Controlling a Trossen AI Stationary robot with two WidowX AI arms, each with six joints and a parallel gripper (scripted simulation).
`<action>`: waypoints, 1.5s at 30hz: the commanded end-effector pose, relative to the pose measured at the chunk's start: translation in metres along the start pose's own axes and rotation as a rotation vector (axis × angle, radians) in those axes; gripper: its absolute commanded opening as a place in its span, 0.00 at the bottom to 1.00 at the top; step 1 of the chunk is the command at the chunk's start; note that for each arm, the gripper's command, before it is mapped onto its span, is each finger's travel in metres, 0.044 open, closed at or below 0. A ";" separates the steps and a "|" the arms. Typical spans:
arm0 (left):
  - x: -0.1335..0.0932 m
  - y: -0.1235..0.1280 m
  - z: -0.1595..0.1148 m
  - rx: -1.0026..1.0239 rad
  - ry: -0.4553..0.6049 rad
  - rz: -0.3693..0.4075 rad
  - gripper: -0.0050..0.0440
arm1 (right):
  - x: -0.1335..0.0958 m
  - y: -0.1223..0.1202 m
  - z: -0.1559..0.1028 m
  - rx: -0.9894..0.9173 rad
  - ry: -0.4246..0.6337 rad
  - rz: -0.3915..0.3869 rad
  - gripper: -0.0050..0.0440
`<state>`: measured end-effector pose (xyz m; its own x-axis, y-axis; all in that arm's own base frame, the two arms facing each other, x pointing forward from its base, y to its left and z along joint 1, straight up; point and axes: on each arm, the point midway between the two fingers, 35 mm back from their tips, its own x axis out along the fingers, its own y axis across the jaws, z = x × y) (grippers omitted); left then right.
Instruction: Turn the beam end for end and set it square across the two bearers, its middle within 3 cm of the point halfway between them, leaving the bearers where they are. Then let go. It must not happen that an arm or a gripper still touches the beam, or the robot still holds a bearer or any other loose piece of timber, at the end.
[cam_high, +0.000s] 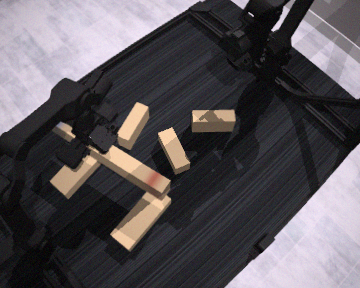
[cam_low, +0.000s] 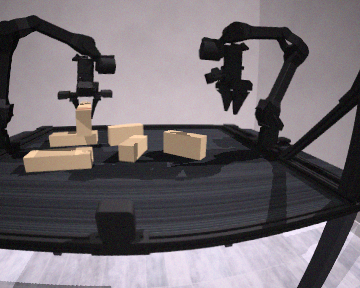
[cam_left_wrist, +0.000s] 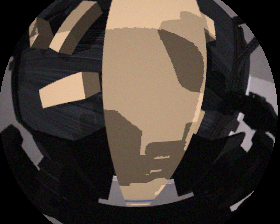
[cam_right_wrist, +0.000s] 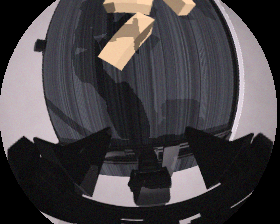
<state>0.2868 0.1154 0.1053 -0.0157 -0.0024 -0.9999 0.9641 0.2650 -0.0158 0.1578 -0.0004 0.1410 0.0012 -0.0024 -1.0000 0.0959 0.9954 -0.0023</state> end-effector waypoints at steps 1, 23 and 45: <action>-0.003 -0.004 0.004 0.017 -0.002 0.016 0.10 | 0.000 0.000 0.000 0.002 0.001 0.002 1.00; 0.005 -0.025 0.019 0.056 -0.001 0.016 0.10 | 0.000 0.000 0.000 0.002 0.001 0.002 1.00; 0.018 -0.045 0.031 0.086 -0.001 0.016 0.10 | 0.000 0.000 0.000 0.002 0.001 0.002 1.00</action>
<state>0.2541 0.0775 0.0873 -0.0146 -0.0007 -0.9999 0.9824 0.1862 -0.0144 0.1578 -0.0004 0.1410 0.0011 -0.0024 -1.0000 0.0959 0.9954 -0.0023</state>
